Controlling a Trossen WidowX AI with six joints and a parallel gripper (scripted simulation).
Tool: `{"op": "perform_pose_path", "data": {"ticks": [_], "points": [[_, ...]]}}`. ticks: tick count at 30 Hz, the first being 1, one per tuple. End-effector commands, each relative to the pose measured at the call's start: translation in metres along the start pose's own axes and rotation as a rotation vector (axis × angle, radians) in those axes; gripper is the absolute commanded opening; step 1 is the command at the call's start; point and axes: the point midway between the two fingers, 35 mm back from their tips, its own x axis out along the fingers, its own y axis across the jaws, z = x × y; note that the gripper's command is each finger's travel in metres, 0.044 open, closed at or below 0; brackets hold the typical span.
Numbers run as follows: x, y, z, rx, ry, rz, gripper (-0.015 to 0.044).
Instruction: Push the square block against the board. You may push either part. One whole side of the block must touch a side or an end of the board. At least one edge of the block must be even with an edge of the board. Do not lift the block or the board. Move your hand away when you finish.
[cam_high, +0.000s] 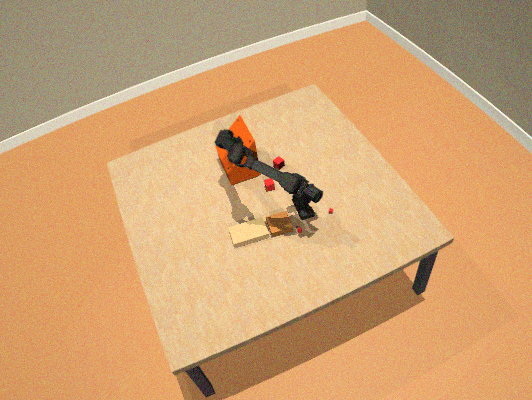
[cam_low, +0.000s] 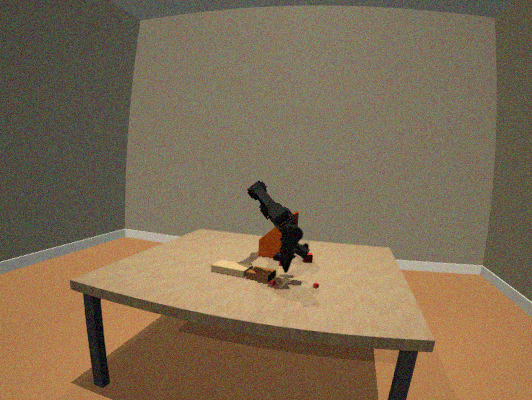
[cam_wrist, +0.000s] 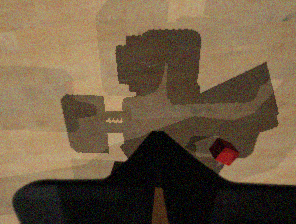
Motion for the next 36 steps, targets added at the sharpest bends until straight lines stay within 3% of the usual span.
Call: {"op": "perform_pose_path", "data": {"ticks": [1, 12, 17, 36], "points": [[-0.021, -0.005, 0.001, 0.013, -0.015, -0.019, 0.0000], [-0.017, -0.003, -0.030, 0.014, -0.013, -0.018, 0.0000], [0.035, -0.005, -0.030, 0.013, -0.011, -0.019, 0.0000], [0.035, -0.007, -0.049, 0.013, -0.011, -0.019, 0.0000]]}}
